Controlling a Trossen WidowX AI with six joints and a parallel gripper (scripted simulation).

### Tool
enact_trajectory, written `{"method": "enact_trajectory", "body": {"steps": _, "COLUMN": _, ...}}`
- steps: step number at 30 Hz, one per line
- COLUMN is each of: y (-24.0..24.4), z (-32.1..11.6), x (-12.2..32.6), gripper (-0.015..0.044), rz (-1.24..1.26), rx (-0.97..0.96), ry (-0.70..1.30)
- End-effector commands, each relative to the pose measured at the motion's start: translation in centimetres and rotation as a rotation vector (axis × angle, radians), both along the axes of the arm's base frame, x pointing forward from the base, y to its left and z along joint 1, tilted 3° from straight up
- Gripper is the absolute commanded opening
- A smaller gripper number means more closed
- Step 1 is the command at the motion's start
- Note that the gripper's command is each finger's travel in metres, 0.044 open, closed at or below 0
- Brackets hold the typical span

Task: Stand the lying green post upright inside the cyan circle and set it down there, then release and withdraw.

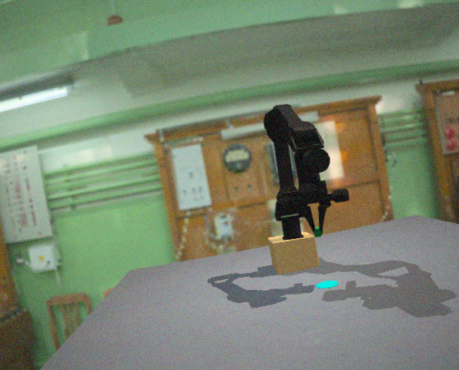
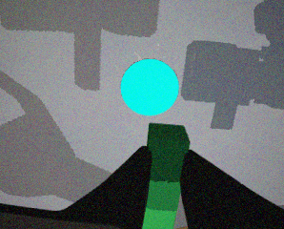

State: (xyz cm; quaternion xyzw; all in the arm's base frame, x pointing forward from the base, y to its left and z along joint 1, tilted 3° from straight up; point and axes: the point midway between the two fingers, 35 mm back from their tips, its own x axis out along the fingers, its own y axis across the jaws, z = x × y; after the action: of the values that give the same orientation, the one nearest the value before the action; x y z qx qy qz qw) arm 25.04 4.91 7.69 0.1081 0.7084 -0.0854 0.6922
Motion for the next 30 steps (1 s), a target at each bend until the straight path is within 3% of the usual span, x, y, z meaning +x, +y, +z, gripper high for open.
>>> {"method": "enact_trajectory", "body": {"steps": 1, "y": 0.5, "z": 0.1, "x": -0.3, "gripper": 0.0023, "rz": -0.033, "rx": 0.002, "ry": 0.004}}
{"method": "enact_trajectory", "body": {"steps": 30, "y": 0.9, "z": -2.2, "x": 0.8, "gripper": 0.0023, "rz": 0.045, "rx": -0.125, "ry": -0.162}}
